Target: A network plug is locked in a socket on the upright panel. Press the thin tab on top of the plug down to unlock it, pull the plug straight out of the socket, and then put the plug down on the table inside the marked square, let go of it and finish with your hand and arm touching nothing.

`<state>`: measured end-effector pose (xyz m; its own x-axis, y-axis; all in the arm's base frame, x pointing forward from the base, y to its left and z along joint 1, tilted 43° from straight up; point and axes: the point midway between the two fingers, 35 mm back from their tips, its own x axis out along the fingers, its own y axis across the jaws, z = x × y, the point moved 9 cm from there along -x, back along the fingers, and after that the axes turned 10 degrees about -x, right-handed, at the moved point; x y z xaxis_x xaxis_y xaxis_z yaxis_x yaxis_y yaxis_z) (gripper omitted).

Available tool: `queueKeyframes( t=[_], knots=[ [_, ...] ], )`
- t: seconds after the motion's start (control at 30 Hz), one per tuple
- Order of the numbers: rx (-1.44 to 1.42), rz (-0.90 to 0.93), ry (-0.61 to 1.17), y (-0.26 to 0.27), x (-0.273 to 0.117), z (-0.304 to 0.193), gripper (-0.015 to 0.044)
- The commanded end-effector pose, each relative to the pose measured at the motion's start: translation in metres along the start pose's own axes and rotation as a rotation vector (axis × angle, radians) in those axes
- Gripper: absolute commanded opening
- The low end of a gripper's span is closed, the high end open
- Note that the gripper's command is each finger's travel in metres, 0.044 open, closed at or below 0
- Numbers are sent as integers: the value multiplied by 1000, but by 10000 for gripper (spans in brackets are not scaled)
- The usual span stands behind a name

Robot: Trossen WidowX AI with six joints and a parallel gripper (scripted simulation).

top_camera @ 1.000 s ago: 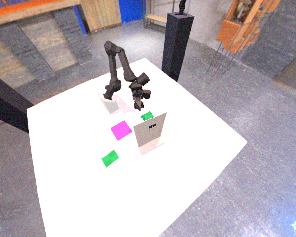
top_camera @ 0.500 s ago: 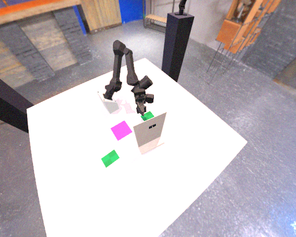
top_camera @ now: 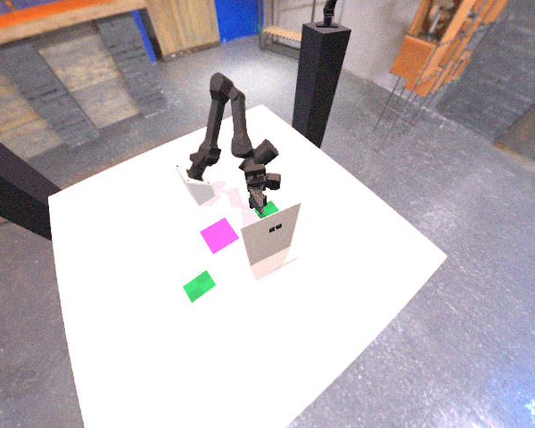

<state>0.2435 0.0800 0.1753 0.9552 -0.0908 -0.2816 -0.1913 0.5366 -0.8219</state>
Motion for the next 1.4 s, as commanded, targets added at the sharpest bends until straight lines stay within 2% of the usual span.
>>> queueKeyframes(
  t=[0.0,1.37],
  knots=[
    [-8,7,0,1,5,1,156],
    [-8,4,-2,1,50,11,156]
  ],
)
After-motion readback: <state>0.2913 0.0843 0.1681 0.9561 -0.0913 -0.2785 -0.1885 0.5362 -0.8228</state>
